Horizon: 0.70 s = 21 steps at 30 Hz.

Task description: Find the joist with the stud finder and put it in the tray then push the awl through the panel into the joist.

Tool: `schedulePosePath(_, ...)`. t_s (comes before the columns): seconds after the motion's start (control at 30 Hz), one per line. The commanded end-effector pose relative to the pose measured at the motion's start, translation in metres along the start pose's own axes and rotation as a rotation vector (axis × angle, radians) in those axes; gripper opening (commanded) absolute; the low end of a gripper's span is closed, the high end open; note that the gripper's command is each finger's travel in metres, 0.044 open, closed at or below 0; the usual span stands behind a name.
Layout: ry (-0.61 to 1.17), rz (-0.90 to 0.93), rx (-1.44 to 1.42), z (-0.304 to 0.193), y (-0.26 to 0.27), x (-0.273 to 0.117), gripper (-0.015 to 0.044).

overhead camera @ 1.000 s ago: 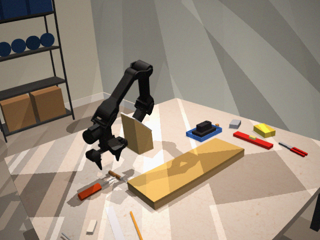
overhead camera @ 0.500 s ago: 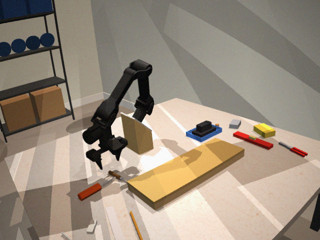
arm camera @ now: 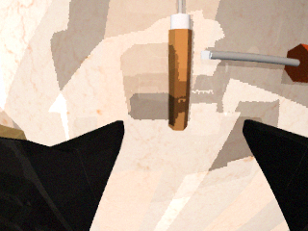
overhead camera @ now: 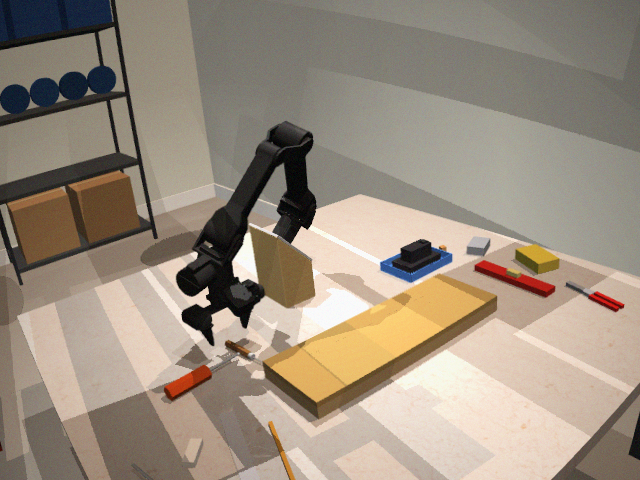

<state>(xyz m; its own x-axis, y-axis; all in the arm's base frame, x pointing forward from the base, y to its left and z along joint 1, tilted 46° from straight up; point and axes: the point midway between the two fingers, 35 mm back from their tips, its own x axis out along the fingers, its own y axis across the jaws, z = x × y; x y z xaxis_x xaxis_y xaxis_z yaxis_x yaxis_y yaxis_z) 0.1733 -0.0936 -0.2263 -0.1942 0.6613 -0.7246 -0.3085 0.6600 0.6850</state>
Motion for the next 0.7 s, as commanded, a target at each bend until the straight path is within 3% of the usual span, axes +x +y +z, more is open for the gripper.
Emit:
schedulePosePath(0.0,0.000,0.012,0.005,0.000,0.003,0.012,0.0440)
schedulePosePath(0.6,0.000,0.013,0.005,0.001,0.004,0.030,0.0440)
schedulePosePath(0.67,0.000,0.013,0.005,0.001,0.004,0.030,0.0387)
